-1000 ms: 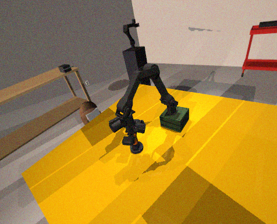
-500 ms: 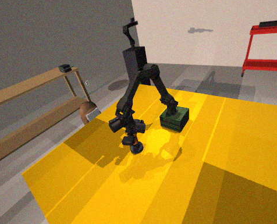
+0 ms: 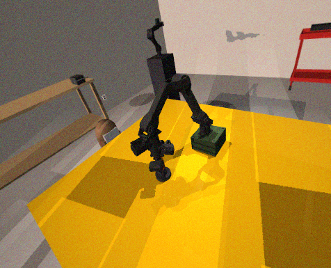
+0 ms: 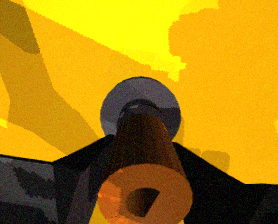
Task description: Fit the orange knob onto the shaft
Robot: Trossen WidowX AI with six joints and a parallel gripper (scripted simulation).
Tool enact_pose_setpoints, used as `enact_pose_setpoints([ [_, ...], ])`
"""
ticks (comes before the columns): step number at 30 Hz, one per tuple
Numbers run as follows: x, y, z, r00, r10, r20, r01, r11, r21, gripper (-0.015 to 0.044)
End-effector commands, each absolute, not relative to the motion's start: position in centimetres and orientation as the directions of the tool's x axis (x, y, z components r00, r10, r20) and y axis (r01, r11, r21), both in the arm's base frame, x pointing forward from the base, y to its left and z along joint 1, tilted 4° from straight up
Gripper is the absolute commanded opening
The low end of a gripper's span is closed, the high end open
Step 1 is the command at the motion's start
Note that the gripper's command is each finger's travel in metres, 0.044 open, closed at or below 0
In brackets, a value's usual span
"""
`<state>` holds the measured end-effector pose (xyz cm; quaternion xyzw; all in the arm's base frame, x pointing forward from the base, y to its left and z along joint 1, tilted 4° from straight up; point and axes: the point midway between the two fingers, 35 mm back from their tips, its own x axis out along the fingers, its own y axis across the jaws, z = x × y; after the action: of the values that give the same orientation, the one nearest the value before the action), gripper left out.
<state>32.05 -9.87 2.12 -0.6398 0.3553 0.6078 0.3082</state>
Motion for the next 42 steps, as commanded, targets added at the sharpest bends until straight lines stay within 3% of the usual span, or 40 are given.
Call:
enact_pose_setpoints([
  [1,32.01,-9.92,2.00,0.008,-0.083,-0.997,-0.817,-0.575,0.041,0.0000],
  [32,32.10,-9.93,2.39,0.008,-0.083,-0.997,-0.817,-0.575,0.041,0.0000],
  [42,32.08,-9.93,2.09,0.008,-0.083,-0.997,-0.680,-0.732,0.055,0.0000],
])
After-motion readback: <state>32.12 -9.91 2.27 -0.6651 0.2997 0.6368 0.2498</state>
